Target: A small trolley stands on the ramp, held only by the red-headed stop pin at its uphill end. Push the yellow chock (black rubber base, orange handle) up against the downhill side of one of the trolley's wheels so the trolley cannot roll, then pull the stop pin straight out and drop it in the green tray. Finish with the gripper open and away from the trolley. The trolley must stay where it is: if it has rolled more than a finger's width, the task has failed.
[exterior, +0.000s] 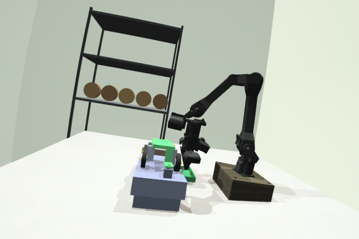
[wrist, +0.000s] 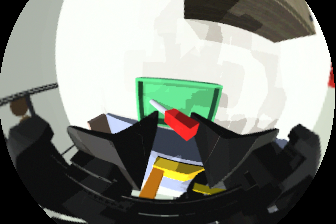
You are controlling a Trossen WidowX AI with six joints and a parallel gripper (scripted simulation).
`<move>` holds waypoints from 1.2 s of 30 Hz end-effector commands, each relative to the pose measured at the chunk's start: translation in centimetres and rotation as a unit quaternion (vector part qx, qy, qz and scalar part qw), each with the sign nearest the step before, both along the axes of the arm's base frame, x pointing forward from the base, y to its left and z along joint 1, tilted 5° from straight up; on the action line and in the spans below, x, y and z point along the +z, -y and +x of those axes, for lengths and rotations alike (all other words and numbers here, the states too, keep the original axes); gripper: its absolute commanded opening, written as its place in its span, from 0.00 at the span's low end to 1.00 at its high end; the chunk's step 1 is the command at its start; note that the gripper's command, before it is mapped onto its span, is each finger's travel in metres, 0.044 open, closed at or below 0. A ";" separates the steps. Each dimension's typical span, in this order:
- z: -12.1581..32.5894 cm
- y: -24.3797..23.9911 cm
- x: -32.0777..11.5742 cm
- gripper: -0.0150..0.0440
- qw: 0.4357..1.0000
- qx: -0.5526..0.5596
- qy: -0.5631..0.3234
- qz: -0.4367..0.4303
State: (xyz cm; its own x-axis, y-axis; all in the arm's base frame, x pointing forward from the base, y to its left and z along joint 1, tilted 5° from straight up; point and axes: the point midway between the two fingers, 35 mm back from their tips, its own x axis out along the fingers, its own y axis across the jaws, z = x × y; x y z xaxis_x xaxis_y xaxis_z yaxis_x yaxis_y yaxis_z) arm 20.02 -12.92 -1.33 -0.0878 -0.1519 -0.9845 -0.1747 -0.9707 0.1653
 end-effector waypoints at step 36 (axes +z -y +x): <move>0.0 -0.9 -0.9 0.83 1.000 0.001 0.000 -0.001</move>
State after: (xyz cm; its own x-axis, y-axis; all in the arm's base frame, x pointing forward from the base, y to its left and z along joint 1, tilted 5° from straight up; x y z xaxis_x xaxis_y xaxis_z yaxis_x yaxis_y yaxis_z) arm 20.00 -11.96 -2.28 -0.0874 -0.1525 -0.9844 -0.1734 -0.9708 0.1658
